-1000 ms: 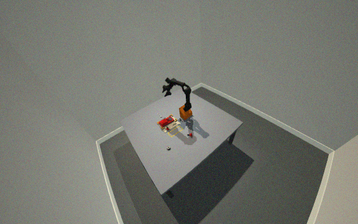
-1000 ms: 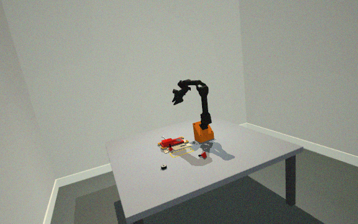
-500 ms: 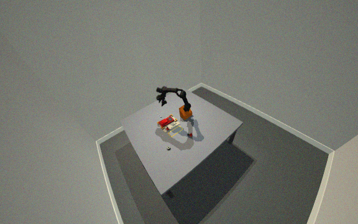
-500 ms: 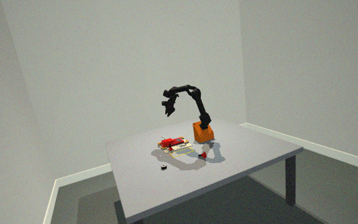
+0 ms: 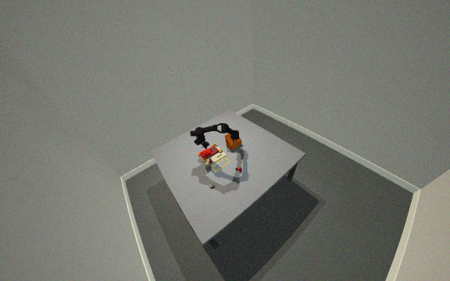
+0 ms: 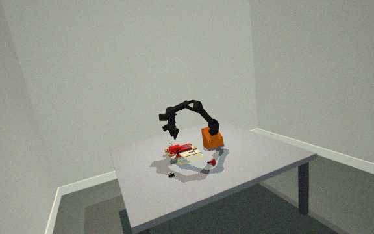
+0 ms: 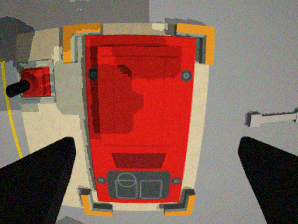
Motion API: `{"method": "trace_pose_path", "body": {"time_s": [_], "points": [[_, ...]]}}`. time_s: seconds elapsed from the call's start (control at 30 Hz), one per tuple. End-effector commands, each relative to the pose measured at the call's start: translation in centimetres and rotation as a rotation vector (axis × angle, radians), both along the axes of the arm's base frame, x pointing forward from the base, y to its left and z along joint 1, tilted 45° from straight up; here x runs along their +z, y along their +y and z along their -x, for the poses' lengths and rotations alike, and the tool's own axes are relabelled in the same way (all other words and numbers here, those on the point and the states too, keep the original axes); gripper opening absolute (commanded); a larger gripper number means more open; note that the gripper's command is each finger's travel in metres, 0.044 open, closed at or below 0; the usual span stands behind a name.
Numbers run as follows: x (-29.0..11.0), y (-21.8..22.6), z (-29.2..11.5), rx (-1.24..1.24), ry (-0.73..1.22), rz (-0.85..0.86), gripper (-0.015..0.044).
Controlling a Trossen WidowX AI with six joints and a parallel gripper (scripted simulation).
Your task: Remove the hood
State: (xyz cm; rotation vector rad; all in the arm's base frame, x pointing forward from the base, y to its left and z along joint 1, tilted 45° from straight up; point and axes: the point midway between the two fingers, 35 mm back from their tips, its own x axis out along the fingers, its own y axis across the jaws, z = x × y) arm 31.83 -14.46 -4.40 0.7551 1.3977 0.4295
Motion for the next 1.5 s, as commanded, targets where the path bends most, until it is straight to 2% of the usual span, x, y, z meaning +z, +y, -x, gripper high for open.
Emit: {"method": "trace_pose_path", "body": {"time_s": [0.0, 1.47], "points": [[-0.6, 1.9, -0.5, 0.043, 0.046, -0.010, 0.0440], [-2.4, 3.6, -1.0, 0.043, 0.046, -0.010, 0.0440]]}}
